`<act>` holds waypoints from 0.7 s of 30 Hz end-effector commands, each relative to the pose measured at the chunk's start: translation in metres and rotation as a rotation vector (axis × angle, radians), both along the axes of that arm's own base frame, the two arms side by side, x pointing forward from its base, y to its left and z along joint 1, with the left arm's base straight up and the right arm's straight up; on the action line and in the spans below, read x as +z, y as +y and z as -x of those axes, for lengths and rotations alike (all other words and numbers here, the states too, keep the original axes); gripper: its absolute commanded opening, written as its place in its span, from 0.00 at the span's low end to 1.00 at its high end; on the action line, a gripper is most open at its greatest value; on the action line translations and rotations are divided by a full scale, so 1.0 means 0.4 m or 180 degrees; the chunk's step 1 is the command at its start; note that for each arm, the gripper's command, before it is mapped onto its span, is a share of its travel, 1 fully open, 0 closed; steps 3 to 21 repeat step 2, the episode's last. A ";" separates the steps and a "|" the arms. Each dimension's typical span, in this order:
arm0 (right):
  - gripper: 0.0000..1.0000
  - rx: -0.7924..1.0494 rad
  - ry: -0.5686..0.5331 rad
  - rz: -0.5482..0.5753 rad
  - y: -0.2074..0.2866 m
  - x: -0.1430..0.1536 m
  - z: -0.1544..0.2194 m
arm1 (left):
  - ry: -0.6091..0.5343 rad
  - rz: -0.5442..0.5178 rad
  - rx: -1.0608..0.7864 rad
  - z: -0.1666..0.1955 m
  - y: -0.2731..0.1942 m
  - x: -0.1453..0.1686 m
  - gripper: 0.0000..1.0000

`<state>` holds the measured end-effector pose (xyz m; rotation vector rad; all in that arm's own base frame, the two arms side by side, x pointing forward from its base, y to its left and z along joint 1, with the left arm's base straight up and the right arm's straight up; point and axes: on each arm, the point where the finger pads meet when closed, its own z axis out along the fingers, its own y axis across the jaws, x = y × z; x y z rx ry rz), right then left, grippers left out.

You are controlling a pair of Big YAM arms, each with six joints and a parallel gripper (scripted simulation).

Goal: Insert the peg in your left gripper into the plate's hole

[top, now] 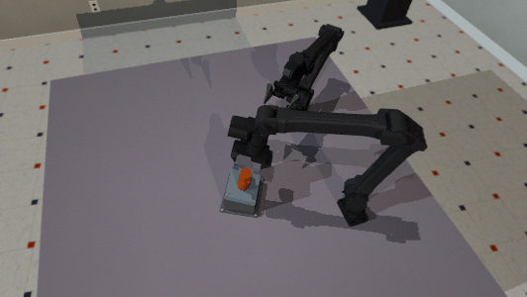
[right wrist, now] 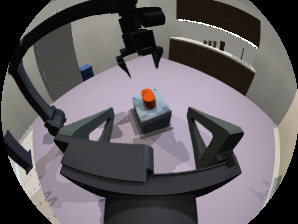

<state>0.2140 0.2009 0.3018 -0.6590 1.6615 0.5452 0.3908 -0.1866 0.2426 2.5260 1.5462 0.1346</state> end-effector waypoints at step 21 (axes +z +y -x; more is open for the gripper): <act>1.00 -0.0011 -0.0059 -0.0073 0.001 0.047 -0.004 | 0.0000 0.0014 0.0025 -0.015 -0.015 0.009 1.00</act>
